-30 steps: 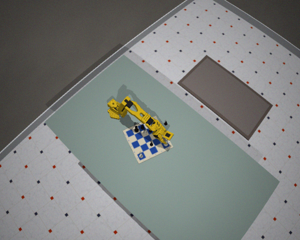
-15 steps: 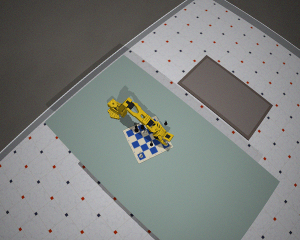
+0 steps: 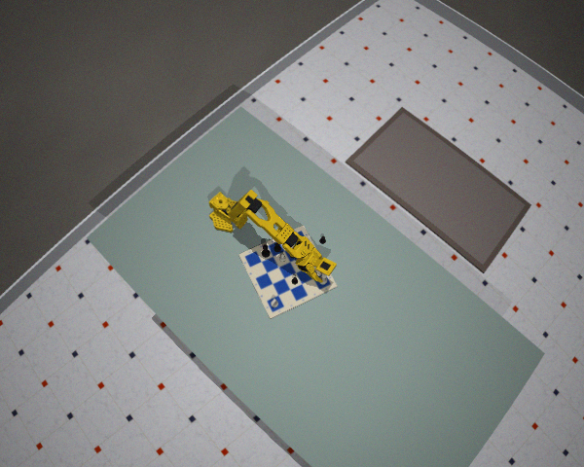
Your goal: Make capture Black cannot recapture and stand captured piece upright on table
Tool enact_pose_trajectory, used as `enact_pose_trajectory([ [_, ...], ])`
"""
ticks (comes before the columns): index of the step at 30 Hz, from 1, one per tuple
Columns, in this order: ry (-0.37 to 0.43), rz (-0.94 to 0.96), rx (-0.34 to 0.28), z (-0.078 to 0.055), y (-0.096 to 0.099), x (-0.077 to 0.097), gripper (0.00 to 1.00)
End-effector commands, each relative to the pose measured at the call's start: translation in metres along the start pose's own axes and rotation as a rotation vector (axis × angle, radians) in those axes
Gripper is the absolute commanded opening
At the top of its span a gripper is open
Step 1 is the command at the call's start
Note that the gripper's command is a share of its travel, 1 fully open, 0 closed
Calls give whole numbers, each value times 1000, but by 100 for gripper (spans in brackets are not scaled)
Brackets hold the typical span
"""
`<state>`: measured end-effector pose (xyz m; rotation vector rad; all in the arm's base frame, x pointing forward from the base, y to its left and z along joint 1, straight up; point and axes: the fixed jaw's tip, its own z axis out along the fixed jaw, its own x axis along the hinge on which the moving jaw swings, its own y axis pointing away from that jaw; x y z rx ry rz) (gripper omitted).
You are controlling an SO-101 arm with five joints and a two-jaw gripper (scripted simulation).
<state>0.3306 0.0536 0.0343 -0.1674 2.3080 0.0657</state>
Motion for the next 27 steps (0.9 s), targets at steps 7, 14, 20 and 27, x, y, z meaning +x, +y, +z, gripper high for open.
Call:
enact_pose_trajectory([
  [7, 10, 17, 5, 0, -3, 4, 12],
  [14, 9, 17, 5, -3, -2, -1, 12],
  [20, 9, 17, 5, -3, -2, -1, 12],
  [27, 9, 16, 5, -6, -2, -7, 12],
])
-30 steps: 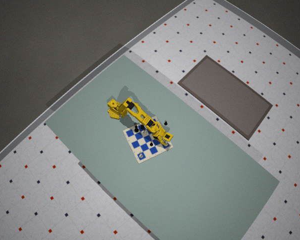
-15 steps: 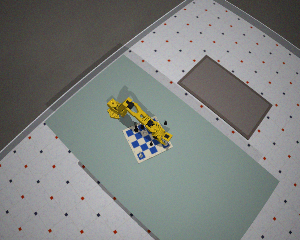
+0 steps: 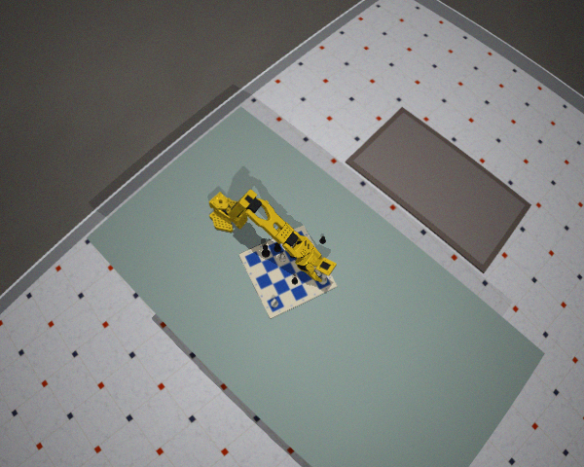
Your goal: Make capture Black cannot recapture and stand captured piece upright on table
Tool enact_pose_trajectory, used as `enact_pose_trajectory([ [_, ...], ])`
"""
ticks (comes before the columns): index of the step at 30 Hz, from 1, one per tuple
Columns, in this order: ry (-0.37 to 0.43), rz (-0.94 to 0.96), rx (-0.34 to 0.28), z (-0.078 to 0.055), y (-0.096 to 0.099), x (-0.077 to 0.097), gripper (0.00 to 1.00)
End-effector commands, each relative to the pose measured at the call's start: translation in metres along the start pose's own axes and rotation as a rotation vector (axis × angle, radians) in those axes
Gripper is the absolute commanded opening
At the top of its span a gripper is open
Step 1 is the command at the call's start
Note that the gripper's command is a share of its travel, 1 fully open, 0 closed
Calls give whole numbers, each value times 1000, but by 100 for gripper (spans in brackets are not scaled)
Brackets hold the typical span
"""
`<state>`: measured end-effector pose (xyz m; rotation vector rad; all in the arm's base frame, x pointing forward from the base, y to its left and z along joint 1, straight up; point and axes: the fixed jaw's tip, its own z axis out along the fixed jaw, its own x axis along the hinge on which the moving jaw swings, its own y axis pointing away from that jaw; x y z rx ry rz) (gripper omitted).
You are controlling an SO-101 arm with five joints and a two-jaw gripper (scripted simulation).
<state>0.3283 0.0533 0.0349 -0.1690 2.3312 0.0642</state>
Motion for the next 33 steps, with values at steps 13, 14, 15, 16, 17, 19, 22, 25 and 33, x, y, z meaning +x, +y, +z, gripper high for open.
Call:
enact_pose_trajectory([
  [13, -14, 16, 7, -4, -3, -9, 12],
  [14, -14, 16, 7, -4, -3, -9, 12],
  [15, -14, 16, 7, -4, -3, -9, 12],
  [16, -14, 16, 8, -4, -4, -9, 12],
  [17, -14, 16, 8, -4, -4, -9, 12],
  [19, -14, 16, 10, -4, -5, -9, 12],
  [22, -14, 16, 11, -4, -5, -9, 12],
  [25, -14, 16, 11, -4, -6, -9, 12],
  [33, -15, 17, 12, -5, -6, -12, 12],
])
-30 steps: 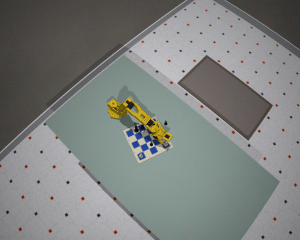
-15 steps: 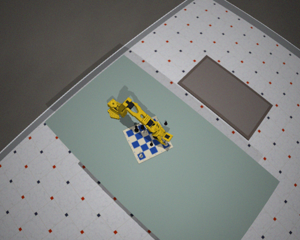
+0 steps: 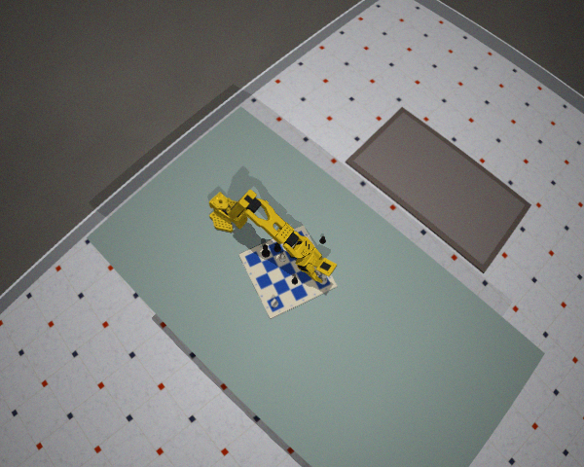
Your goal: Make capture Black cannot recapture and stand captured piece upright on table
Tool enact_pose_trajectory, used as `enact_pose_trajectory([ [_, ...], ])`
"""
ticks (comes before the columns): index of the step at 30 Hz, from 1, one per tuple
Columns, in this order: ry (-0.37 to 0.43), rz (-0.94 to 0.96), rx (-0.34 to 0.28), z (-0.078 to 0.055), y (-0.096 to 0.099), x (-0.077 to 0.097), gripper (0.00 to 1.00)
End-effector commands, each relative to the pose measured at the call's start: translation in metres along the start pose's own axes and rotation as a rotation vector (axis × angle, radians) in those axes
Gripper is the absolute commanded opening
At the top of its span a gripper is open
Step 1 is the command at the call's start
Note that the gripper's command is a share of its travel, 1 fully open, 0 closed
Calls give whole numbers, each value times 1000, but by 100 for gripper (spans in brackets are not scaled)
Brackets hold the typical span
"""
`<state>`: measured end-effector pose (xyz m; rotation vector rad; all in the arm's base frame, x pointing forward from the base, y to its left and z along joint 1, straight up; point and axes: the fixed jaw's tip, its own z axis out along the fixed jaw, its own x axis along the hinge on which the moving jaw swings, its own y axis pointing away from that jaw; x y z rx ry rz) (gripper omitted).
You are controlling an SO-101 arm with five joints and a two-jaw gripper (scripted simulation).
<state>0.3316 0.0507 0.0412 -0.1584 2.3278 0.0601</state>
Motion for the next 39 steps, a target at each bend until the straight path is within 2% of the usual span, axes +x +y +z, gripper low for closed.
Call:
enact_pose_trajectory([
  [1, -11, 10, 5, -2, -3, -5, 12],
  [25, -11, 11, 6, -1, -3, -4, 12],
  [39, -11, 11, 6, -1, -3, -4, 5],
])
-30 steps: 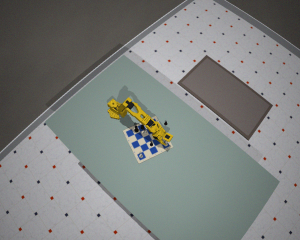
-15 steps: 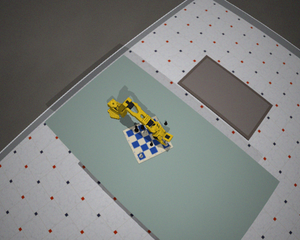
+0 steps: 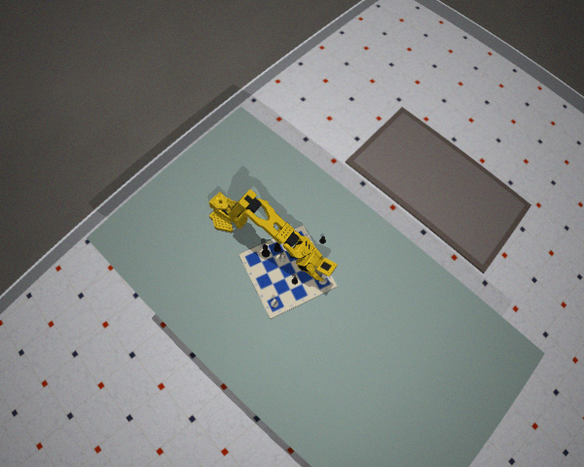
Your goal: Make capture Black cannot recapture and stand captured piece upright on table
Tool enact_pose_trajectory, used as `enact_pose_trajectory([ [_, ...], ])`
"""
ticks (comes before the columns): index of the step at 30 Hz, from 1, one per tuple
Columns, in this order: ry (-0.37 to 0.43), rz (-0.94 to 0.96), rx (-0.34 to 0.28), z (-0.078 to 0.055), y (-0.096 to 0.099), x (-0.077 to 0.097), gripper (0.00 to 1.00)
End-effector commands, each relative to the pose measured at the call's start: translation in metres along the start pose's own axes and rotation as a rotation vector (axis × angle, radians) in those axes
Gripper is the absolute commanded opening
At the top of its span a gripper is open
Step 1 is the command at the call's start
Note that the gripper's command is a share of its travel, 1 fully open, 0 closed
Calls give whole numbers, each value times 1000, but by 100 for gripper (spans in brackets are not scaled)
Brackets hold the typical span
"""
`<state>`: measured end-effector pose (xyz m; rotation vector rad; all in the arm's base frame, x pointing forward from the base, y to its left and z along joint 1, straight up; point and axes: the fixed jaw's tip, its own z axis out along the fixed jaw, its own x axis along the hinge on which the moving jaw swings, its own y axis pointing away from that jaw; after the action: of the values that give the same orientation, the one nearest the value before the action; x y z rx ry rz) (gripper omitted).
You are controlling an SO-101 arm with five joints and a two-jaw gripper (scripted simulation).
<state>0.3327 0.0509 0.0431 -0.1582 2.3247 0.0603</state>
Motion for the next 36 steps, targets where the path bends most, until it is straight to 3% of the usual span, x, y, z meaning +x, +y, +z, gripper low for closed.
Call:
enact_pose_trajectory([
  [1, -7, 10, 5, -1, -3, -2, 5],
  [9, -7, 10, 5, -1, -3, -2, 0],
  [36, -7, 10, 6, -1, -3, -2, 0],
])
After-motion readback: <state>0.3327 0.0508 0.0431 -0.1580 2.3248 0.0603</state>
